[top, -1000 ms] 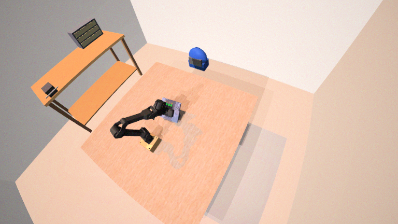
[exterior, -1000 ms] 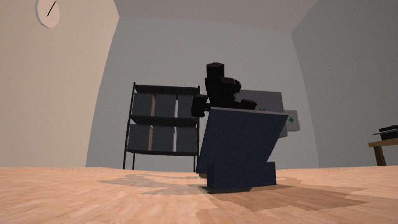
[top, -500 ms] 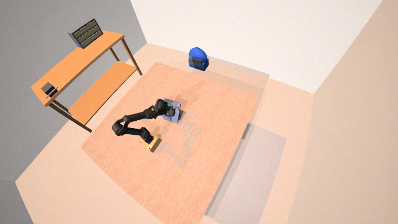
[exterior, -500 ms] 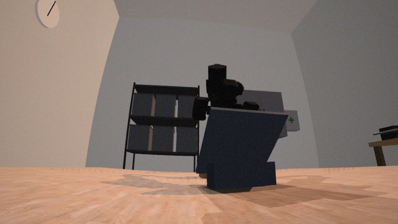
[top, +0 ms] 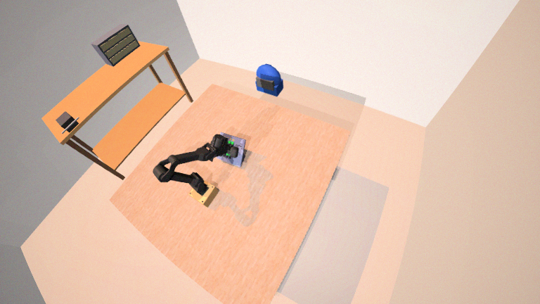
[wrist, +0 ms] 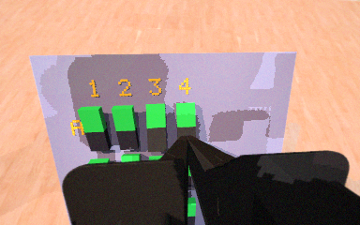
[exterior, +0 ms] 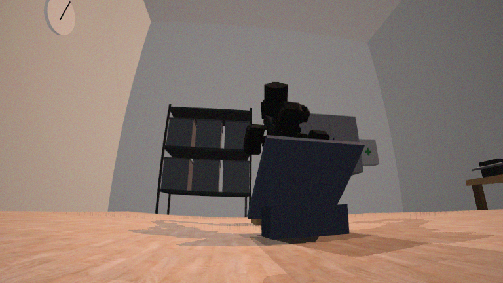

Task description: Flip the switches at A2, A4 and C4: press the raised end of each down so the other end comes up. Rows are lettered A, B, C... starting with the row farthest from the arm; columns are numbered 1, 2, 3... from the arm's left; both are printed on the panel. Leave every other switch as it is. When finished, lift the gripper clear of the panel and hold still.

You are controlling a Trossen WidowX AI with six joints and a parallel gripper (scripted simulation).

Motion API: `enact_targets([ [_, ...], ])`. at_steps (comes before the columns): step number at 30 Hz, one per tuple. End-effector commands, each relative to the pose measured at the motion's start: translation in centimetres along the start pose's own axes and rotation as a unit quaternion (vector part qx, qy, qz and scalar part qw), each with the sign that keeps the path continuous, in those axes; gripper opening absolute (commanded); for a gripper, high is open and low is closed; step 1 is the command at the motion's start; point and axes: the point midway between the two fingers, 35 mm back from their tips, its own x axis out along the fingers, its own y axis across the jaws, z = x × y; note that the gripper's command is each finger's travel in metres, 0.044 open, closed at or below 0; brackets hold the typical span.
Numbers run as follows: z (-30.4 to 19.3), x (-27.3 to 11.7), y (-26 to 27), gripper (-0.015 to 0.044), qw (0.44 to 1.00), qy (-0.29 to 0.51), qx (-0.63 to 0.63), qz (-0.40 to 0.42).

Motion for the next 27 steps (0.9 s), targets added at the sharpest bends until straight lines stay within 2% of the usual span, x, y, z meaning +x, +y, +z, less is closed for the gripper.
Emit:
enact_targets([
  [1, -0.01, 0.02, -0.07, 0.0000, 1.000, 0.000, 0.002, -0.003],
  [27, -0.02, 0.26, -0.07, 0.0000, 1.000, 0.000, 0.002, -0.003],
])
